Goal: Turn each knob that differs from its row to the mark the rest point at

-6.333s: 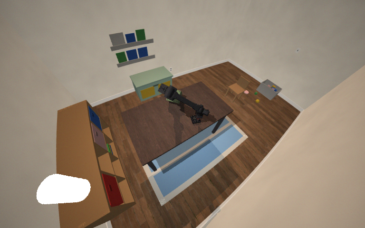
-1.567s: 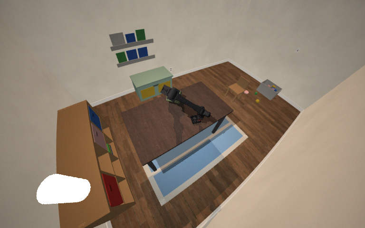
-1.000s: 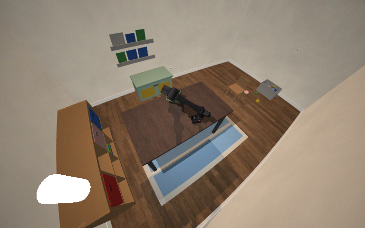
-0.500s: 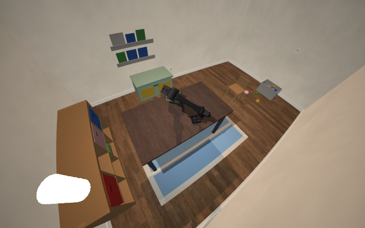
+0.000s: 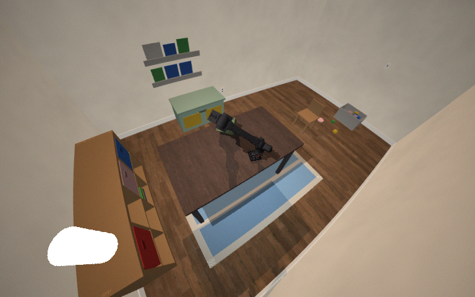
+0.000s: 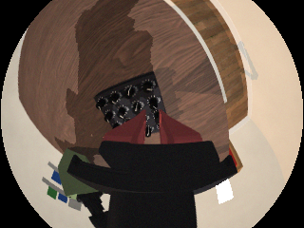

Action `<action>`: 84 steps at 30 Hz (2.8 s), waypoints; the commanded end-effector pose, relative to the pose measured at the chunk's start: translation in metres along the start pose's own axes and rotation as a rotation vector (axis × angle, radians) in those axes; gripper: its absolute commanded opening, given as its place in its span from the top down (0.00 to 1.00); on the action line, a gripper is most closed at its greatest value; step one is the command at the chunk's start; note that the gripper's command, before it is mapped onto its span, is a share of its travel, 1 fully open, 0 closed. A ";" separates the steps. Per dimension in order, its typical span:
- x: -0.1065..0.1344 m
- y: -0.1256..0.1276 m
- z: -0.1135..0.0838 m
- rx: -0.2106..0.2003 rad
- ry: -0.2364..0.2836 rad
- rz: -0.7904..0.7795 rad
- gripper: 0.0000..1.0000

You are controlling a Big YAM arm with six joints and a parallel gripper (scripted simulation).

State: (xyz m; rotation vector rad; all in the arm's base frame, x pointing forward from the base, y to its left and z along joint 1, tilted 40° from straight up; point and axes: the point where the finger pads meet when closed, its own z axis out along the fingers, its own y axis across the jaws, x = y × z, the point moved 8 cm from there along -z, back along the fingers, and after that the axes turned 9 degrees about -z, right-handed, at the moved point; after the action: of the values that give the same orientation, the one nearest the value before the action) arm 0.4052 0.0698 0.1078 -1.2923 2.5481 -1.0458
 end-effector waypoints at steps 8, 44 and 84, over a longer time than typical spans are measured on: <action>0.009 -0.002 0.007 -0.006 0.007 0.007 0.82; 0.009 -0.001 0.007 -0.006 0.007 0.007 0.82; 0.003 -0.007 0.007 -0.013 0.014 0.000 0.82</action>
State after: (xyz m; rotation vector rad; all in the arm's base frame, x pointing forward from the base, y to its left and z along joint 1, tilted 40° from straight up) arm 0.4036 0.0685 0.1066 -1.3005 2.5506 -1.0462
